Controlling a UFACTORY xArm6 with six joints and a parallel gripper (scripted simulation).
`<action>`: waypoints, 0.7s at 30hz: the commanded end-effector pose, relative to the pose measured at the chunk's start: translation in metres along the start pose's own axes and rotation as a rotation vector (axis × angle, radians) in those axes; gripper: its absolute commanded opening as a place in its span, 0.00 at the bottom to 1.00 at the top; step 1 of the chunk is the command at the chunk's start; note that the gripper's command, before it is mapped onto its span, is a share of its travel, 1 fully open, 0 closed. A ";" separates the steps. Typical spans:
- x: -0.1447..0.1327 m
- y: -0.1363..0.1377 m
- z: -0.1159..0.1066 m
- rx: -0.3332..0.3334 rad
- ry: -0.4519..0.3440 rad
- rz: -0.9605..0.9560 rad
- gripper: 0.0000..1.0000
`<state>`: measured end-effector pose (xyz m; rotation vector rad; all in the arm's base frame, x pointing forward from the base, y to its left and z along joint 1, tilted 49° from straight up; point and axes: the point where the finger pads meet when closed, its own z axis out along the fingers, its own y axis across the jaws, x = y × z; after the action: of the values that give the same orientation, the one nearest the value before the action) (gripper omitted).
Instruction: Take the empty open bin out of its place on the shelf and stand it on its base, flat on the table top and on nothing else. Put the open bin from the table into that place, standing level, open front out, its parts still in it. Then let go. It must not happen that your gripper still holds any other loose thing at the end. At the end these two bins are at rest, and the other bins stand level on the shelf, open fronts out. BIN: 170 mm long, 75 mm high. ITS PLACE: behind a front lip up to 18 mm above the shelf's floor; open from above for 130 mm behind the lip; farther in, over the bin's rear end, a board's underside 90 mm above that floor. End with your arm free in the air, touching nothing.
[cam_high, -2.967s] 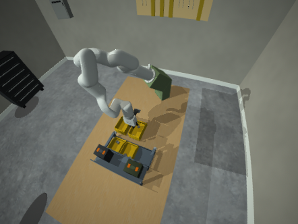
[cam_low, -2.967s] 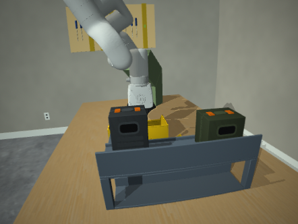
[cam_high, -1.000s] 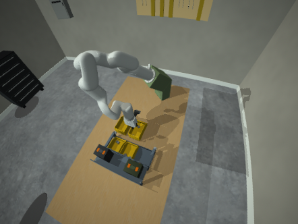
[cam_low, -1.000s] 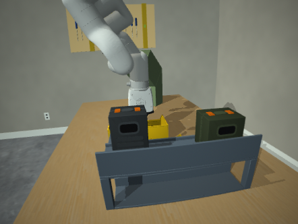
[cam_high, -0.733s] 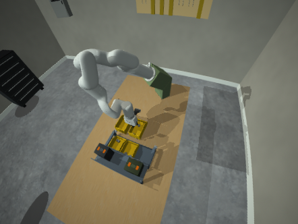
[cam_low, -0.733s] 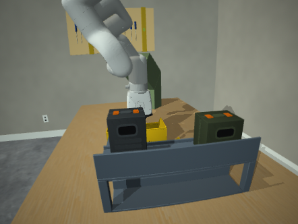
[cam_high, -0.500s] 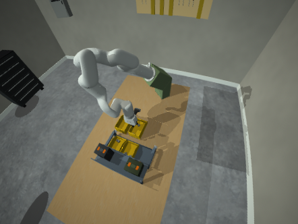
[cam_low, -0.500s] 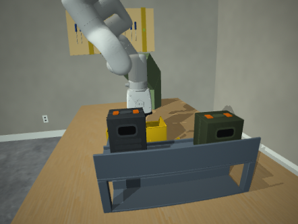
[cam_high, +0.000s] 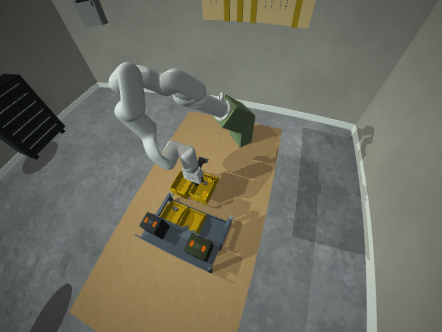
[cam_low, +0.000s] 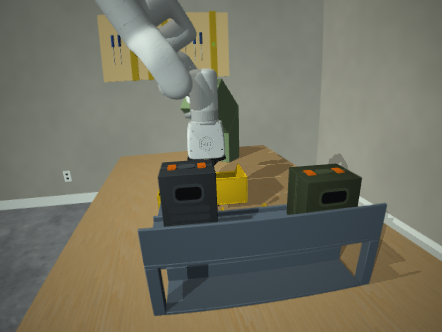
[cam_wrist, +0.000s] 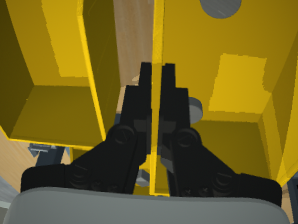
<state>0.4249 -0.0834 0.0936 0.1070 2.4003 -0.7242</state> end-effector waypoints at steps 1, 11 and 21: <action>0.000 0.000 -0.002 0.000 0.000 0.000 0.00; 0.000 0.000 -0.002 0.000 0.000 0.000 0.00; 0.002 0.033 -0.001 0.000 0.000 0.000 0.00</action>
<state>0.4262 -0.0710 0.0878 0.1074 2.4009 -0.7244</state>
